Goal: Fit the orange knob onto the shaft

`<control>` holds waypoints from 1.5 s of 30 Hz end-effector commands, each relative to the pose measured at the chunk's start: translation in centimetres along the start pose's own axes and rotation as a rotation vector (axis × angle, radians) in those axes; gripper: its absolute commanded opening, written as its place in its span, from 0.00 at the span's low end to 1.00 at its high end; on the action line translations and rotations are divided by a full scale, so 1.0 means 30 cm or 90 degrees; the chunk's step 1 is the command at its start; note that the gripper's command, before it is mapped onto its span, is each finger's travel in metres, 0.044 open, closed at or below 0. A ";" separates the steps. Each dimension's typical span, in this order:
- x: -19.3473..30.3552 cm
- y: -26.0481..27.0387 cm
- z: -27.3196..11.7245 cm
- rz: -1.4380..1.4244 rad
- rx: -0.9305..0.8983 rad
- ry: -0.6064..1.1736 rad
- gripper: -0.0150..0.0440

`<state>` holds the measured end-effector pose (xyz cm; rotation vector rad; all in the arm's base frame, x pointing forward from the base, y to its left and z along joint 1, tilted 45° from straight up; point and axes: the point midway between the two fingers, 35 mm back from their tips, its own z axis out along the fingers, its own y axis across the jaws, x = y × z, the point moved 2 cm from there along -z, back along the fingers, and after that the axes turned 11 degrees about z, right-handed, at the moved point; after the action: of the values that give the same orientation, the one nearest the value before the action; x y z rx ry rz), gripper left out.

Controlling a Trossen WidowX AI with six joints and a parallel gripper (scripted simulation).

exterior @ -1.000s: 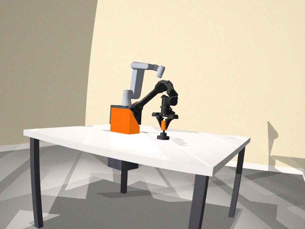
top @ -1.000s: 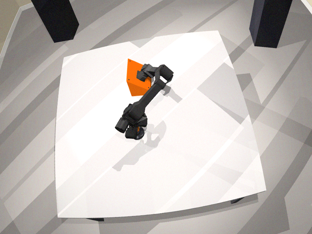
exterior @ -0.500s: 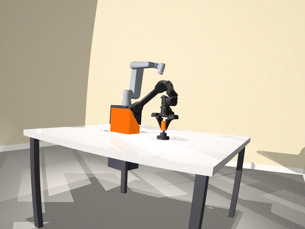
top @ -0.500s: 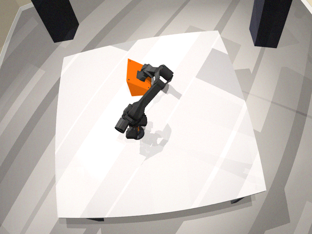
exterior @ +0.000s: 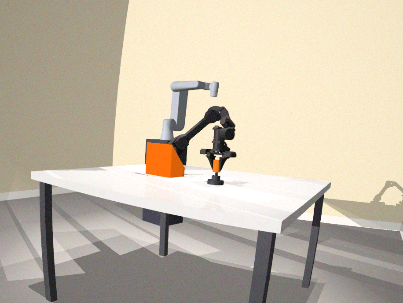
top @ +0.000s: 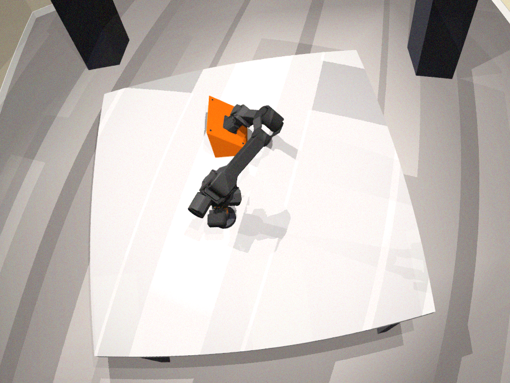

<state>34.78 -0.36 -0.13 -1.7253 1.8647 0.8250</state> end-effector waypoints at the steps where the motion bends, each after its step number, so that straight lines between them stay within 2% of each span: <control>1: -0.001 -0.004 -0.009 -0.077 0.003 -0.001 0.25; 29: 0.002 -0.001 -0.008 -0.103 0.003 -0.001 0.25; 36: -0.001 -0.003 -0.012 -0.230 0.003 -0.001 0.25; 45: 0.007 -0.002 -0.002 -0.237 0.003 -0.001 0.25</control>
<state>34.84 -0.39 -0.09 -1.9799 1.4853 0.6802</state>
